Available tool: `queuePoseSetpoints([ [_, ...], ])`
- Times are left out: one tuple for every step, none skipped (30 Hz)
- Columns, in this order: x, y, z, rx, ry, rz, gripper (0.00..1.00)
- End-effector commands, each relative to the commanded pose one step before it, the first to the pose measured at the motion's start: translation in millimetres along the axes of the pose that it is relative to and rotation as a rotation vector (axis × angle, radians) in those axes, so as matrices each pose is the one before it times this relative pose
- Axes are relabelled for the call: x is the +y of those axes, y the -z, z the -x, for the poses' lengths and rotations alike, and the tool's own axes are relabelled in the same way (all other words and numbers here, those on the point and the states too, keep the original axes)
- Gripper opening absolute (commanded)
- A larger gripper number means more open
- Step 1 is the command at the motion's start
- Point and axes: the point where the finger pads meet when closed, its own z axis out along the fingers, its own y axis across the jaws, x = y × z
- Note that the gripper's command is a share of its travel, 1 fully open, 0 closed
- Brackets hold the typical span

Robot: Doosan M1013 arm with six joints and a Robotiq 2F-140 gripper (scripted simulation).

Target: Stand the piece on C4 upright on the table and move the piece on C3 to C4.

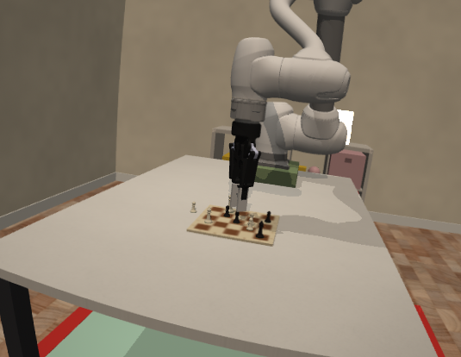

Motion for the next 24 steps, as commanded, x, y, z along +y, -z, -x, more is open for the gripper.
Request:
queuePoseSetpoints([
  [0.03,0.06,-0.03,0.00006,0.00002,0.00022,0.2],
  [0.0,-0.2,0.0,0.0,0.0,0.0,0.2],
  [0.0,-0.37,0.0,0.0,0.0,0.0,0.2],
  [0.0,-0.56,0.0,0.0,0.0,0.0,0.2],
  [0.0,-0.77,0.0,0.0,0.0,0.0,0.2],
  [0.0,-0.99,0.0,0.0,0.0,0.0,0.2],
  [-0.01,-1.2,0.0,0.0,0.0,0.0,0.2],
  [0.0,-1.4,0.0,0.0,0.0,0.0,0.2],
  [0.0,-1.58,0.0,0.0,0.0,0.0,0.2],
  [0.0,-1.75,0.0,0.0,0.0,0.0,0.2],
  [0.0,-1.88,0.0,0.0,0.0,0.0,0.2],
  [0.0,-1.98,0.0,0.0,0.0,0.0,0.2],
  [0.0,-2.04,0.0,0.0,0.0,0.0,0.2],
  [0.0,-2.07,0.0,0.0,0.0,0.0,0.2],
  [0.0,-2.07,0.0,0.0,0.0,0.0,0.2],
  [0.0,-2.01,0.0,0.0,0.0,0.0,0.2],
  [0.0,0.0,0.0,0.0,0.0,0.0,0.2],
  [0.0,0.0,0.0,0.0,0.0,0.0,0.2],
  [0.0,-1.94,0.0,0.0,0.0,0.0,0.2],
  [0.0,-1.83,0.0,0.0,0.0,0.0,0.2],
  [0.0,-1.69,0.0,0.0,0.0,0.0,0.2],
  [0.0,-1.52,0.0,0.0,0.0,0.0,0.2],
  [0.0,-1.34,0.0,0.0,0.0,0.0,0.2],
  [0.0,-1.14,0.0,0.0,0.0,0.0,0.2],
])
